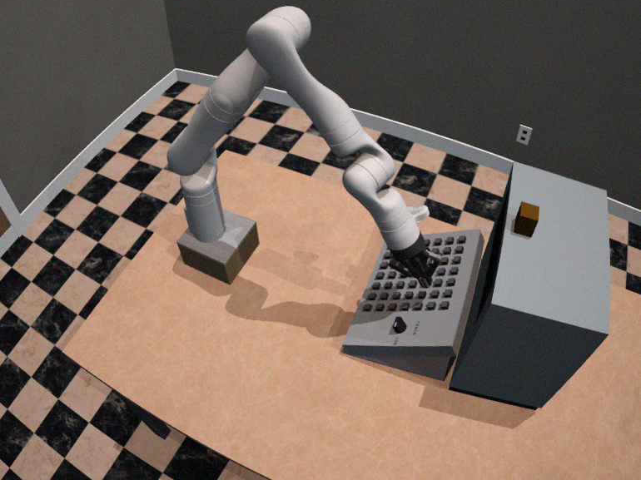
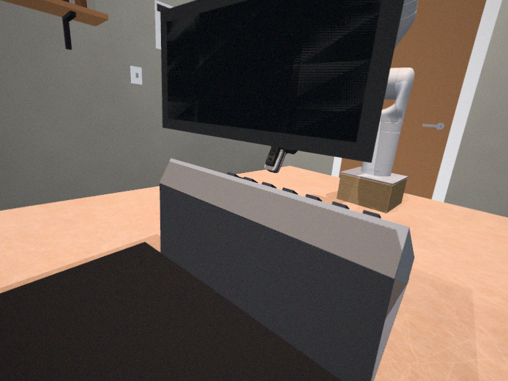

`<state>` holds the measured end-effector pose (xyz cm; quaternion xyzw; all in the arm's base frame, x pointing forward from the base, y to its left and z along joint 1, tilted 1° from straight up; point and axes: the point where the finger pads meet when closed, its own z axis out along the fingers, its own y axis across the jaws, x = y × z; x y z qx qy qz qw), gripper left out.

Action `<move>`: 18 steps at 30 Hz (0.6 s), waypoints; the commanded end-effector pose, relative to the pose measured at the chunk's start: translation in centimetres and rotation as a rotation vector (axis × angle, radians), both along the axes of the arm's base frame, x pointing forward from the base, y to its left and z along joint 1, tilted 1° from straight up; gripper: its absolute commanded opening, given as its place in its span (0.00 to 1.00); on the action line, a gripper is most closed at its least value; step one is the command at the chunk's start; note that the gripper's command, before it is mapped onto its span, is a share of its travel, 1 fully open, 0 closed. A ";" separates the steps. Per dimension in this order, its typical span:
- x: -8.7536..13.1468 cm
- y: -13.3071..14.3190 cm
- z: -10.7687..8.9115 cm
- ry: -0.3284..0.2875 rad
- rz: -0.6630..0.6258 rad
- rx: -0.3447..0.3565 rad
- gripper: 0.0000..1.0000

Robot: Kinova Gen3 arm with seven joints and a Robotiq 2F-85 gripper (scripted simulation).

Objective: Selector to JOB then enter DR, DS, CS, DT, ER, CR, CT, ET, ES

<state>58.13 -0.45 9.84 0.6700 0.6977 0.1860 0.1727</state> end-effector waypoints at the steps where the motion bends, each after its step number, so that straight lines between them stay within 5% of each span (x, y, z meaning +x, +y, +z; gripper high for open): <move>1: -1.4 0.0 -0.7 -0.002 0.001 0.000 0.10; 7: -5.0 -0.2 -2.8 -0.002 0.001 0.000 0.10; 18: -5.3 -0.2 -3.2 -0.002 0.001 0.000 0.10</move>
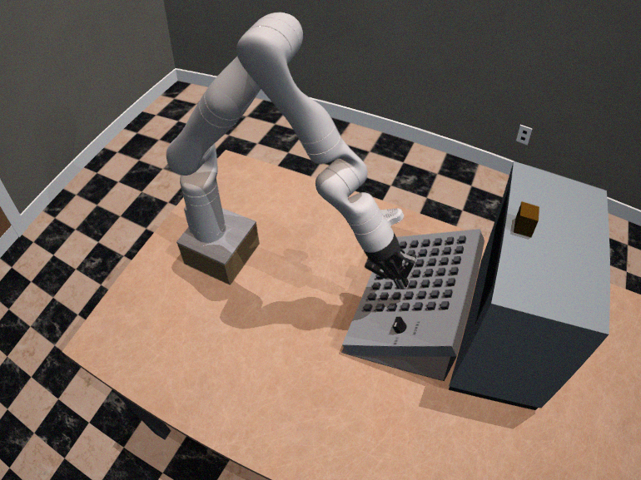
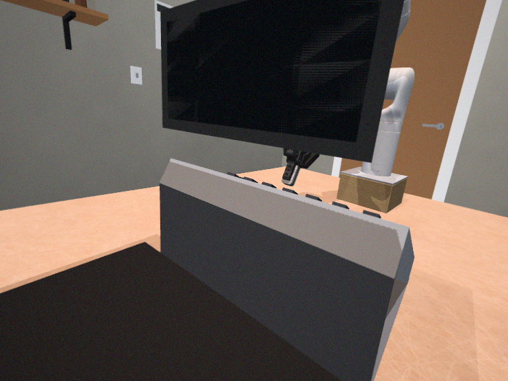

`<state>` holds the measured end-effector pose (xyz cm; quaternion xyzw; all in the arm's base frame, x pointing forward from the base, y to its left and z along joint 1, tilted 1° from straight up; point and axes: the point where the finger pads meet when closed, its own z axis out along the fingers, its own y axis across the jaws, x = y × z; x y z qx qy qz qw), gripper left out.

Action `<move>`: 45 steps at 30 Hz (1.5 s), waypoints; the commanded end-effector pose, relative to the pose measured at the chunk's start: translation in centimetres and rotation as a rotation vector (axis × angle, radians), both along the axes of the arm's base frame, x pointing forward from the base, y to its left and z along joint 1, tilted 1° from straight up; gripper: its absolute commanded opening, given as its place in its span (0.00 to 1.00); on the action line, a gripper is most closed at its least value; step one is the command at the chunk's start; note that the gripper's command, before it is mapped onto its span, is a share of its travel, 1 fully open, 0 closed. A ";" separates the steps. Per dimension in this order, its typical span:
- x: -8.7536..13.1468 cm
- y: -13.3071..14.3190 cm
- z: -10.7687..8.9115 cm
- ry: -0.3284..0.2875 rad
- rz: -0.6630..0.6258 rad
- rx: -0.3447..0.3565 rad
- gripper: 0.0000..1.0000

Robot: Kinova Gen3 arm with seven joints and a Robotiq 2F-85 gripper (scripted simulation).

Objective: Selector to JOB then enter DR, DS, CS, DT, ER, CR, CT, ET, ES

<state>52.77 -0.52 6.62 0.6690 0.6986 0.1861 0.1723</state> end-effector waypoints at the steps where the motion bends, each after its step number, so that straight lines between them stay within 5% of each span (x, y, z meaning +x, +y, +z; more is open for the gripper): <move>1: 0.2 -0.1 -0.1 -0.002 -0.002 0.000 0.10; 12: 1.0 -0.1 -1.5 -0.002 -0.002 0.000 0.10; 45: 1.1 -0.1 -1.8 -0.002 -0.002 0.000 0.10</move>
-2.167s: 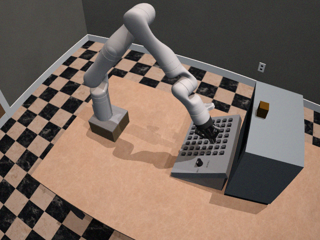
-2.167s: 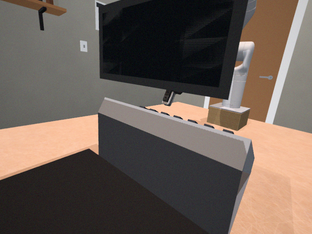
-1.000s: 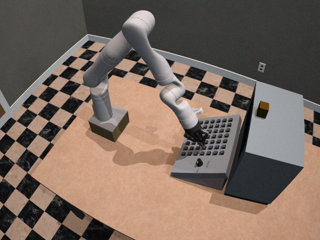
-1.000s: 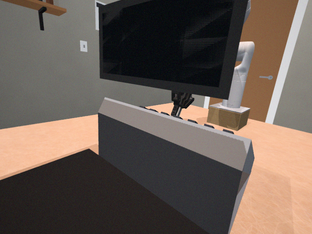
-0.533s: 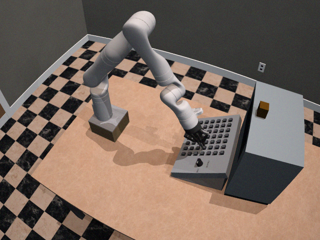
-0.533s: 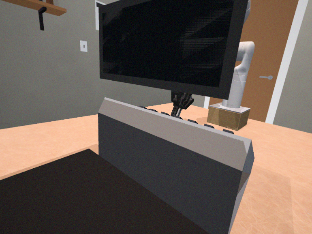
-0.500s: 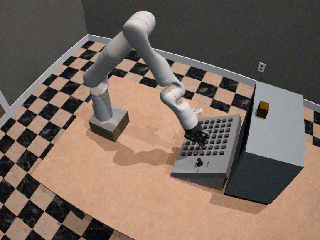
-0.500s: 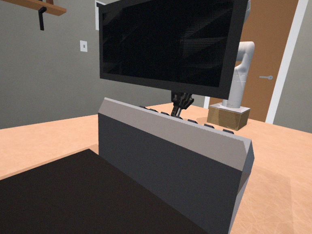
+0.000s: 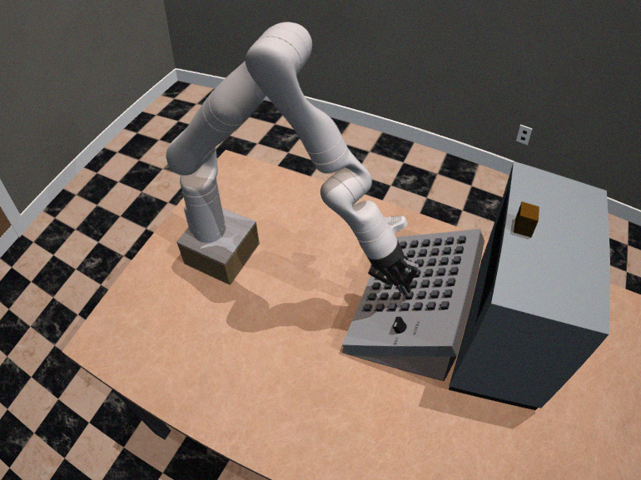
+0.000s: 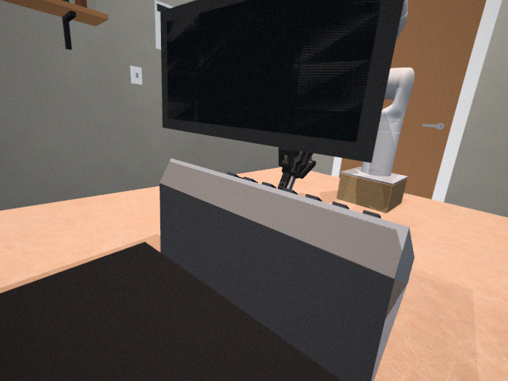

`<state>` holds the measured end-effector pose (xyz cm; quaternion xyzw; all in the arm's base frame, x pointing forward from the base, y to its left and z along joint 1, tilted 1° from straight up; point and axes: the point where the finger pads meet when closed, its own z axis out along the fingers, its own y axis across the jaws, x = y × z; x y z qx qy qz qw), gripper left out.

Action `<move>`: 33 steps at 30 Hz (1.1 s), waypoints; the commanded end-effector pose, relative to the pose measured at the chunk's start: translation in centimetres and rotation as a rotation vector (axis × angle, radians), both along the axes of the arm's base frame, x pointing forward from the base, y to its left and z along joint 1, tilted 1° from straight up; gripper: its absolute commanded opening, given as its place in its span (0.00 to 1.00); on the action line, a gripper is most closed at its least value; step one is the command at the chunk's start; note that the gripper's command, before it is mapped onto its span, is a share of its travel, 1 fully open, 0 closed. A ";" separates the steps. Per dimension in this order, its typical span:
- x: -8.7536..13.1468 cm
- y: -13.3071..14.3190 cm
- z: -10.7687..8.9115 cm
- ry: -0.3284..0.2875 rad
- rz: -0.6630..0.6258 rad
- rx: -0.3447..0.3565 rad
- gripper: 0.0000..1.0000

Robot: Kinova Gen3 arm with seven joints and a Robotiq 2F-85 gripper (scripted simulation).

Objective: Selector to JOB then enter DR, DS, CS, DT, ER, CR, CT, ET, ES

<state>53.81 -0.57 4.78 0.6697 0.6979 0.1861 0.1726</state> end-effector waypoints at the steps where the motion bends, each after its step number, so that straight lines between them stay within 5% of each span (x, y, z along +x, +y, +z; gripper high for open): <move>1: 0.1 0.0 0.1 -0.002 0.000 0.000 0.10; 33: 0.5 0.0 -0.7 -0.002 0.000 0.000 0.10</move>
